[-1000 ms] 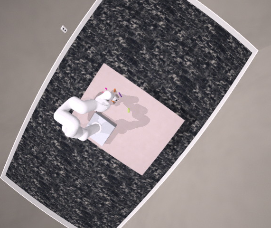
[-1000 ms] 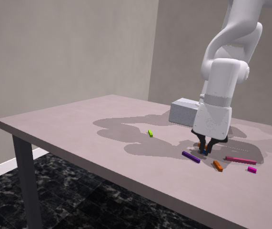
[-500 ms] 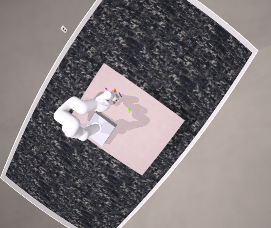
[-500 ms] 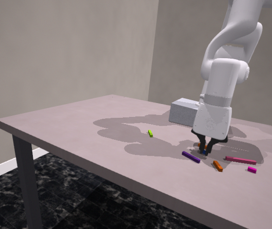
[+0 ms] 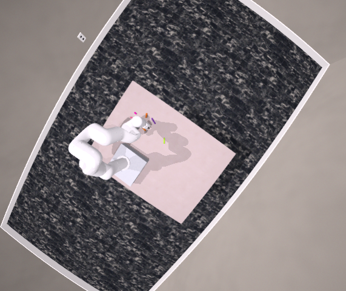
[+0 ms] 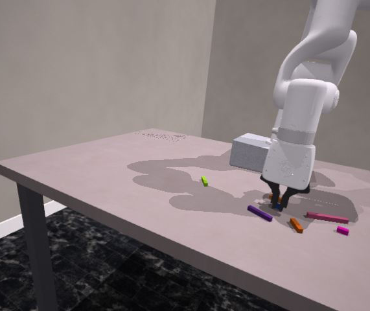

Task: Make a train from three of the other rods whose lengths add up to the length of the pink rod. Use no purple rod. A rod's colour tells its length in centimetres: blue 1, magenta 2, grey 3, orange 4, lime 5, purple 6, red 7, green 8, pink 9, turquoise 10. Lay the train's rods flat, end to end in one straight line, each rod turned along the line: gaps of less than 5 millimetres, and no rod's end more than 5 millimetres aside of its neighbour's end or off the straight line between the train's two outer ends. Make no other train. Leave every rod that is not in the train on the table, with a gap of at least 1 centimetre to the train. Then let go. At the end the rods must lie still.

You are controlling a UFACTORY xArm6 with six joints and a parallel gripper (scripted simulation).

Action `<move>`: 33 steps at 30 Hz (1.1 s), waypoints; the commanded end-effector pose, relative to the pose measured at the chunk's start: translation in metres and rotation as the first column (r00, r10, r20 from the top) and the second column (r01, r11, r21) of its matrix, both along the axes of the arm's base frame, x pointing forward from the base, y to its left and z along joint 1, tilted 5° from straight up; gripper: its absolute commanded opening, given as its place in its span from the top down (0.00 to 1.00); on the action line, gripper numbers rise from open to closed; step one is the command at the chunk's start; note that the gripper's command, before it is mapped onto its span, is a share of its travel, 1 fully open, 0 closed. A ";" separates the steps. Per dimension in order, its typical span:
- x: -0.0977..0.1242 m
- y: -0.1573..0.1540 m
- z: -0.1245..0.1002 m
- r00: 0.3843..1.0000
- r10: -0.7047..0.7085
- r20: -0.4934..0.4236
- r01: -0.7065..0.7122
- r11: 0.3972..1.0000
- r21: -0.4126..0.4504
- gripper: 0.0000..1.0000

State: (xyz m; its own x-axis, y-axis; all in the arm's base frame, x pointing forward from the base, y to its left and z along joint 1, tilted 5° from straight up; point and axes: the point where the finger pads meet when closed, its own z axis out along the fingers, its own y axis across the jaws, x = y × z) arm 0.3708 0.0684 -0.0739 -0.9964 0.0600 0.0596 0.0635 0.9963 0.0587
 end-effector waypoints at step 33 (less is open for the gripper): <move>0.014 -0.027 0.099 0.993 -0.119 -0.003 0.119 0.993 -0.006 0.96</move>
State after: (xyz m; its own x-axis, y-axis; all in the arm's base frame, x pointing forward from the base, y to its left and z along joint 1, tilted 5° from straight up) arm 0.3762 0.0615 0.0244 -0.9961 0.0647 0.0605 0.0683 0.9960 0.0584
